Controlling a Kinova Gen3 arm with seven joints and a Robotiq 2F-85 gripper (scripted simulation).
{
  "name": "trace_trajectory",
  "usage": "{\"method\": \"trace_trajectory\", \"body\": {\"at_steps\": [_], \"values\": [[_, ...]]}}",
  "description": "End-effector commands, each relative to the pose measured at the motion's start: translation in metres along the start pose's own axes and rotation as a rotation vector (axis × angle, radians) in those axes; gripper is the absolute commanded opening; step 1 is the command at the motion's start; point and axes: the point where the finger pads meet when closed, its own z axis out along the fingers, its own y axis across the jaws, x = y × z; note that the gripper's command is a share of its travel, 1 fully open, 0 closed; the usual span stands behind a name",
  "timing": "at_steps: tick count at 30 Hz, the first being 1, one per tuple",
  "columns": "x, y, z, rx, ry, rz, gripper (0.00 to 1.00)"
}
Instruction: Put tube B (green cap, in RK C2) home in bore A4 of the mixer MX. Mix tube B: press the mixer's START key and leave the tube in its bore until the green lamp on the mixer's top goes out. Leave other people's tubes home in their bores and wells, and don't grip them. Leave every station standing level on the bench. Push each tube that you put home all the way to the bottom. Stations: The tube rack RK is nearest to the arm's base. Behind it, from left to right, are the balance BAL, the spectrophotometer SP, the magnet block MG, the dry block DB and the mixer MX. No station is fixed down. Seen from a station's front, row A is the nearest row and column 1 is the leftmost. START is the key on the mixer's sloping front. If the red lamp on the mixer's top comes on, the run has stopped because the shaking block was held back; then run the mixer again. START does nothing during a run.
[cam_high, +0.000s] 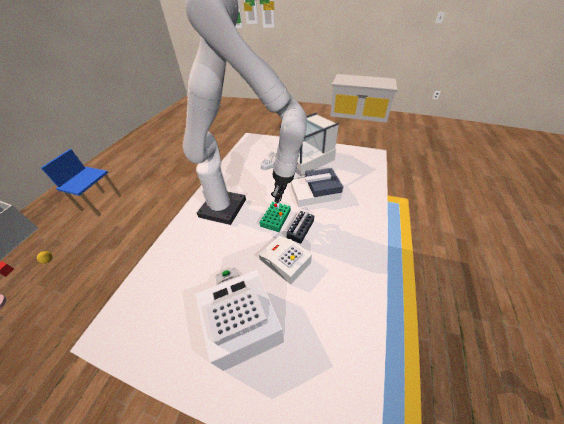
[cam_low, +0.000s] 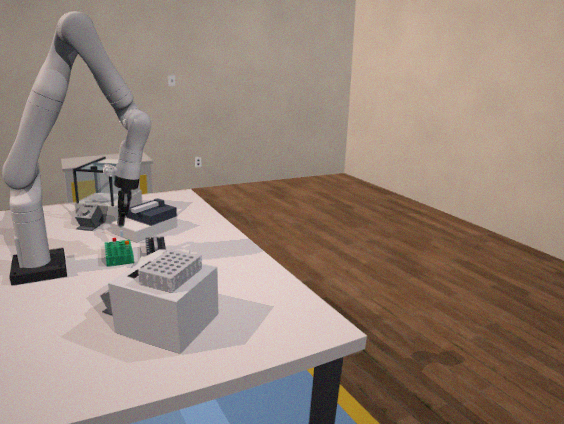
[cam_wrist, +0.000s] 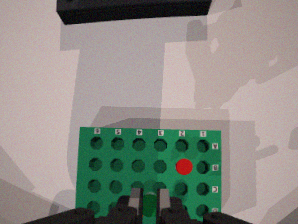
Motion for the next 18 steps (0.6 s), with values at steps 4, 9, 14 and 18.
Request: {"method": "trace_trajectory", "body": {"at_steps": [4, 9, 14, 18], "values": [[0.001, -0.005, -0.005, -0.008, -0.001, 0.039, 0.1], [0.005, -0.017, -0.016, -0.029, -0.001, 0.137, 0.1], [0.009, -0.029, -0.027, -0.05, -0.001, 0.235, 0.1], [0.012, -0.038, -0.035, -0.055, -0.001, 0.26, 0.1]]}}
